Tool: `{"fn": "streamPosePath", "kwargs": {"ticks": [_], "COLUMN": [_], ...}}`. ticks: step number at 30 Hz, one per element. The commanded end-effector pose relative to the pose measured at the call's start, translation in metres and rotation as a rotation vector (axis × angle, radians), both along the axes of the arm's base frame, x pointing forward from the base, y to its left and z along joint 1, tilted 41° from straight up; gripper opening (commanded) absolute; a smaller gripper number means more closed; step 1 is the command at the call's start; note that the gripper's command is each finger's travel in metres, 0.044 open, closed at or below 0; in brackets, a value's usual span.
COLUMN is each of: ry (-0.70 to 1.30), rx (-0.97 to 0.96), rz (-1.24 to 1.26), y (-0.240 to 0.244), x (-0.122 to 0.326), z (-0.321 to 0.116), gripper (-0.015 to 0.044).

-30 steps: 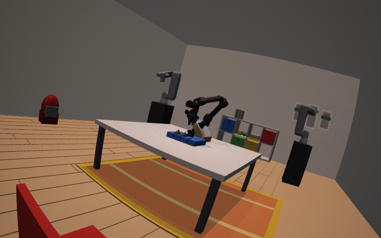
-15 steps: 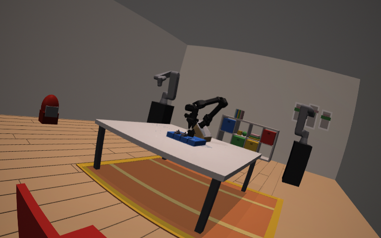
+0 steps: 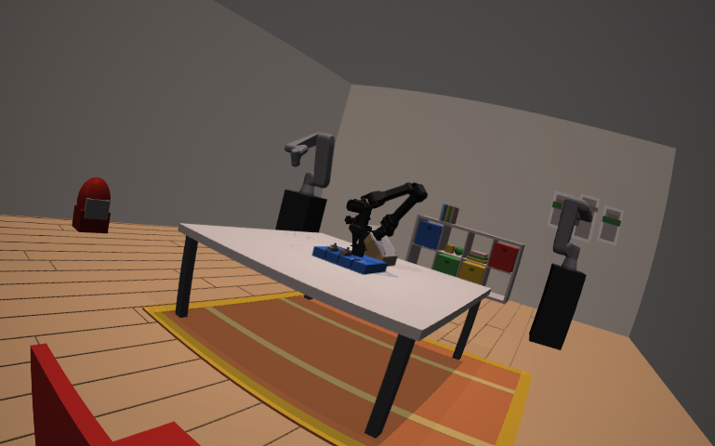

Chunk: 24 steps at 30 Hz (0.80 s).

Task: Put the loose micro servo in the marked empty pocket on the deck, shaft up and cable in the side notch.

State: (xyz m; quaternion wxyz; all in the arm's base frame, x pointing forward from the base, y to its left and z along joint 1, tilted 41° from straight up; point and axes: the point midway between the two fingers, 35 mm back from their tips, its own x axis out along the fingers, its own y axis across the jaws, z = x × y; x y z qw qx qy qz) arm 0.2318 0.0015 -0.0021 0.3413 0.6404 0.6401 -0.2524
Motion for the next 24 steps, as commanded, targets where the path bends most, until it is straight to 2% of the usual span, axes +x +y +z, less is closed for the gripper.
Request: {"fn": "streamPosePath", "kwargs": {"ticks": [1,14,19,22,24], "ry": [0.009,0.009,0.009,0.009,0.009], "rx": [0.009,0.009,0.009,0.008,0.007], "rz": [-0.004,-0.004,-0.004,-0.004,-0.004], "y": [0.0047,0.0047,0.0047,0.0011,-0.0037], "x": [-0.0016,-0.0016,-0.0016,-0.0016,-0.0023], "z": [-0.005,-0.005,-0.005,-0.0012,0.0043], "gripper": [0.044,0.0099,0.0065,0.0,0.0]}}
